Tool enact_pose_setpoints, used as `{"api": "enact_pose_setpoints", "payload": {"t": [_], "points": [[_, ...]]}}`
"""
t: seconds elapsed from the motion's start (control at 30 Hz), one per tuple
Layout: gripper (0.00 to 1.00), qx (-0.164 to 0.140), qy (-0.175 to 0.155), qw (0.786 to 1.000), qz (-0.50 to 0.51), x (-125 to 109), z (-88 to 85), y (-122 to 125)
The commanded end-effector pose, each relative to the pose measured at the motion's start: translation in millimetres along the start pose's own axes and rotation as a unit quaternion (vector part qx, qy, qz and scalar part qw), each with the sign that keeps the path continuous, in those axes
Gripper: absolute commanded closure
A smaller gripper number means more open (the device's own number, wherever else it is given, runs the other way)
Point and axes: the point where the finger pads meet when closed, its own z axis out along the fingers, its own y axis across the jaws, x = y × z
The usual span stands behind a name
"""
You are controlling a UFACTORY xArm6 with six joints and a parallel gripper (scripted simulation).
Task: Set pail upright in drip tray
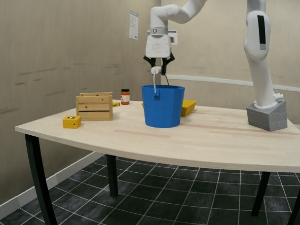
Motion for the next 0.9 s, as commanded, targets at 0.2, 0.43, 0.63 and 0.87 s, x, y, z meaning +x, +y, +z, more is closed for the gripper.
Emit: {"api": "enact_pose_setpoints", "payload": {"t": [0.2,0.43,0.63,0.87], "points": [[1.00,0.002,0.000,1.000,0.000,0,-2.1,-1],[1.00,0.002,0.000,1.000,0.000,0,-3.7,-1],[1.00,0.002,0.000,1.000,0.000,0,-7.5,-1],[1.00,0.002,0.000,1.000,0.000,0,-14.8,-1]]}}
